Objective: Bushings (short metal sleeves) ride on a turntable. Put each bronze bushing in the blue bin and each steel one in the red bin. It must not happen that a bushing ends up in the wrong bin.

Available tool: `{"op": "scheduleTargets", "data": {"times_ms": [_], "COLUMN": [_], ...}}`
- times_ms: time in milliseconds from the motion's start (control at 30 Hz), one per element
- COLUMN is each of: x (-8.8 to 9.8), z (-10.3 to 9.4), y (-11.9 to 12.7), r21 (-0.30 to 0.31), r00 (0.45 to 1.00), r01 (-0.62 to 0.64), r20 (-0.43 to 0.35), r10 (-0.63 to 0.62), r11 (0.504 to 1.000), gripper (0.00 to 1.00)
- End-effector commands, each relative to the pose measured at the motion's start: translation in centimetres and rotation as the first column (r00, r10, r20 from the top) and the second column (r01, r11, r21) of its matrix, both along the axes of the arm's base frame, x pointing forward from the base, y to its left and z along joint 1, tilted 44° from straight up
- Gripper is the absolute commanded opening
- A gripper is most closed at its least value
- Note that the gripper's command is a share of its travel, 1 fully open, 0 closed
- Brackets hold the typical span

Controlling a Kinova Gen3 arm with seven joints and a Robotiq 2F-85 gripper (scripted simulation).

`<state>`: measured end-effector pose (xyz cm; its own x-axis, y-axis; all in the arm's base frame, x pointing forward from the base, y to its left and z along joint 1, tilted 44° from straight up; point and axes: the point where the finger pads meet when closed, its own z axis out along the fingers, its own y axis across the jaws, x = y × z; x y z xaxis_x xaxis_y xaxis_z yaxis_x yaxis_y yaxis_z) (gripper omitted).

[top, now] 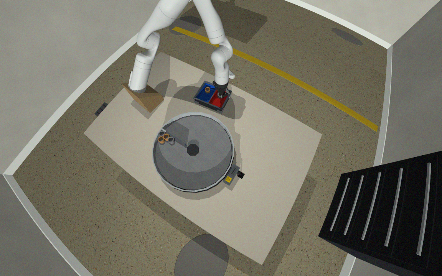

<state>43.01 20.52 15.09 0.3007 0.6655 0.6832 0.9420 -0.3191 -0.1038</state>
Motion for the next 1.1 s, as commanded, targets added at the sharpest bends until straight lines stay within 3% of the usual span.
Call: {"op": "scheduleTargets", "data": {"times_ms": [0, 1067], "x": [0.05, -0.09], "z": [0.04, 0.69], "y": [-0.07, -0.66], "r21": [0.0, 0.0], "r00": [1.0, 1.0], "r01": [0.002, 0.002], "r20": [0.001, 0.001], "r10": [-0.002, -0.002], "r11": [1.0, 1.0], "gripper": [0.16, 0.16]}}
